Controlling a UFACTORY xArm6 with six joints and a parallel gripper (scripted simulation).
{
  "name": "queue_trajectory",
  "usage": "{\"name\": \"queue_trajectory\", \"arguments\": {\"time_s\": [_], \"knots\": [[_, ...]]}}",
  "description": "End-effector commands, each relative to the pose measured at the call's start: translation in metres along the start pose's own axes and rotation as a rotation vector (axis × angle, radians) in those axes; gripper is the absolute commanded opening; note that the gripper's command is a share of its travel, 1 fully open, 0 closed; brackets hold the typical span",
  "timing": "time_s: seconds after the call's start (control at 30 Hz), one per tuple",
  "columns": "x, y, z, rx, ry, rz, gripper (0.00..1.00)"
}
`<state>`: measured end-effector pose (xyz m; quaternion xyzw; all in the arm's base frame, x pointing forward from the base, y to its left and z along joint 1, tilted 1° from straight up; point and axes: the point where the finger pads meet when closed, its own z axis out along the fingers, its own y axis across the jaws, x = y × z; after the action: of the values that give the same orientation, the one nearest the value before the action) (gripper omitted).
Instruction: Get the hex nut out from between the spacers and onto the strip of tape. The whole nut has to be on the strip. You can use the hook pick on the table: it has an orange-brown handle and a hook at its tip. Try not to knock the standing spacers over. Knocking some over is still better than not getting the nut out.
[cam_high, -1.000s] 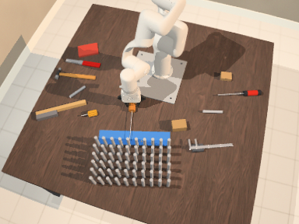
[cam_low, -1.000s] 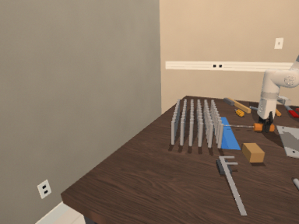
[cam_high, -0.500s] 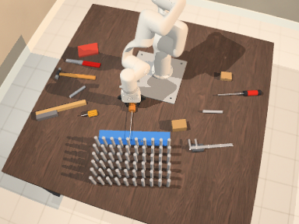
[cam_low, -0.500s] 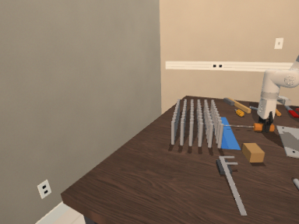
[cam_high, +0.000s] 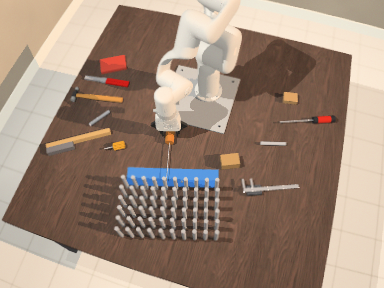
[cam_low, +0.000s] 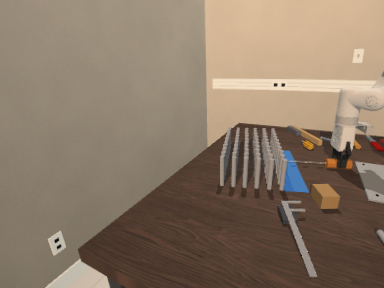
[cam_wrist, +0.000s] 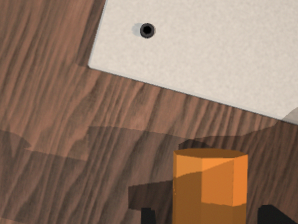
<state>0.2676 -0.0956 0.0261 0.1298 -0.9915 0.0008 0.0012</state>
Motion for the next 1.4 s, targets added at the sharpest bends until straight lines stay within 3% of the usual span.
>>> {"name": "queue_trajectory", "arguments": {"time_s": [0.0,0.1,0.6,0.97,1.37], "knots": [[-0.001,-0.001,-0.014,0.002,-0.003,0.000,0.65],[-0.001,-0.001,-0.017,0.002,-0.003,0.000,0.65],[-0.001,0.000,-0.074,0.002,-0.003,0.000,0.65],[-0.001,0.000,-0.092,0.002,-0.003,0.000,0.65],[-0.001,0.000,-0.094,0.002,-0.003,0.000,0.65]]}}
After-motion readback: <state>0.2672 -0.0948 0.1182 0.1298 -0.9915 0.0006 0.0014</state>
